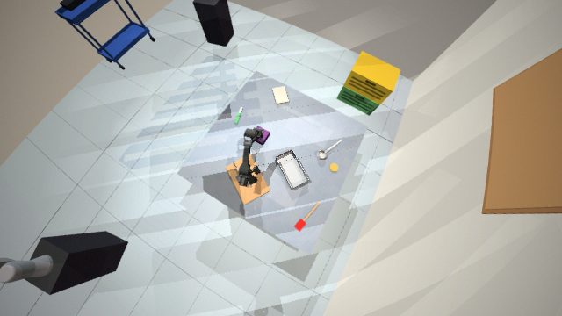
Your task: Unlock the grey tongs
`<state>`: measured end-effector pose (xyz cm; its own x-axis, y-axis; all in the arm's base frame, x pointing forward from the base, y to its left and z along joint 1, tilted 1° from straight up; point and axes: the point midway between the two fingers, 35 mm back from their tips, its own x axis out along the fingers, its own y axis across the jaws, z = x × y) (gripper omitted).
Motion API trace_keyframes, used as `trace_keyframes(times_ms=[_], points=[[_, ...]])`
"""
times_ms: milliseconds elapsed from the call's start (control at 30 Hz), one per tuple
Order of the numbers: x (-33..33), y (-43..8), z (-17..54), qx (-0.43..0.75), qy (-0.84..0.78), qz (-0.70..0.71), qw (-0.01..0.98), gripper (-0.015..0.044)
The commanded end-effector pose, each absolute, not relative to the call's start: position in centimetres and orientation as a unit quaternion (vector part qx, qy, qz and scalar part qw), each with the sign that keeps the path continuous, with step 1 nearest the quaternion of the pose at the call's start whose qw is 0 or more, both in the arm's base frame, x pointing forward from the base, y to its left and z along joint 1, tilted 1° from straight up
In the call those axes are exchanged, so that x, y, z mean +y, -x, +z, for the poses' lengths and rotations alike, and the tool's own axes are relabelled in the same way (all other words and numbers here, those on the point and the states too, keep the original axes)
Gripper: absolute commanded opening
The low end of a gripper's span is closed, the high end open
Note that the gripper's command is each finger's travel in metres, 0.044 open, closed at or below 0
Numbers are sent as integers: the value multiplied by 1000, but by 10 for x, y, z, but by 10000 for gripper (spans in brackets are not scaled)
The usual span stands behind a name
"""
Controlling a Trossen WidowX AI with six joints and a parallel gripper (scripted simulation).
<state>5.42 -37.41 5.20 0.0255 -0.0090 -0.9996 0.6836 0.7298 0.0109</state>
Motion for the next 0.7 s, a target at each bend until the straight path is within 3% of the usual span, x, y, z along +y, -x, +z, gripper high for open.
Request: trace_keyframes(times_ms=[0, 200, 667], points=[[-345, -91, 94, 645, -248, -263, 673, 440], [-281, -131, 145, 645, -250, -261, 673, 440], [-278, -130, 193, 643, -245, -258, 679, 440]])
